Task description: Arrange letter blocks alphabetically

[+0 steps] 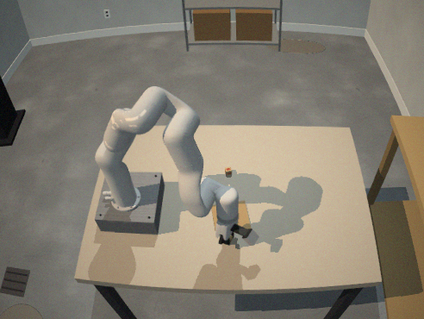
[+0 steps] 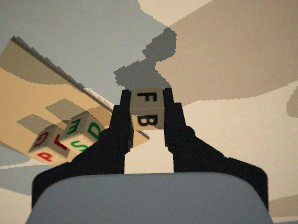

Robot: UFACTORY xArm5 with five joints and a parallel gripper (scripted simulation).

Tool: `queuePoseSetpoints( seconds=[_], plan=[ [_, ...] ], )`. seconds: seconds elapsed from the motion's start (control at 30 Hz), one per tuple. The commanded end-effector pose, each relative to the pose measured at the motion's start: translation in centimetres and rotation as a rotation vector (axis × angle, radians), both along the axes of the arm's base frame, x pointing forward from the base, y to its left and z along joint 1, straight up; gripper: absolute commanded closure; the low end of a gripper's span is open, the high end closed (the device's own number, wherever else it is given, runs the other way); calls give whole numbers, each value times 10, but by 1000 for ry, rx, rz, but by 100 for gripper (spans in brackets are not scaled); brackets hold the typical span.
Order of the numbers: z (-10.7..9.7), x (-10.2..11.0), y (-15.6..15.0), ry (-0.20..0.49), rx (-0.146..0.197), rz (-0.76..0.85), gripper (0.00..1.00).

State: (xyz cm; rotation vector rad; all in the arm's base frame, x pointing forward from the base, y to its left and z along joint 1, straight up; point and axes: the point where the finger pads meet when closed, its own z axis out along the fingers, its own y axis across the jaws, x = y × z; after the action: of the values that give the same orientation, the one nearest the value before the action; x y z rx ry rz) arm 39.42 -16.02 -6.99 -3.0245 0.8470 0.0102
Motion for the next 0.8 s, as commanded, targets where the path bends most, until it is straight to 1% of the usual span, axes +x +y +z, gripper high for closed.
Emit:
queuePoseSetpoints(
  seconds=[0.0, 0.1, 0.2, 0.27, 0.57, 0.67, 0.77],
  plan=[
    [1, 1, -1, -3, -1, 0, 79],
    [7, 1, 0, -3, -1, 0, 79],
    [21, 1, 0, -3, -1, 0, 79],
    [21, 1, 0, -3, -1, 0, 79],
    [84, 2, 0, -3, -1, 0, 79],
    [96, 2, 0, -3, -1, 0, 79],
    [100, 2, 0, -3, -1, 0, 79]
  ],
)
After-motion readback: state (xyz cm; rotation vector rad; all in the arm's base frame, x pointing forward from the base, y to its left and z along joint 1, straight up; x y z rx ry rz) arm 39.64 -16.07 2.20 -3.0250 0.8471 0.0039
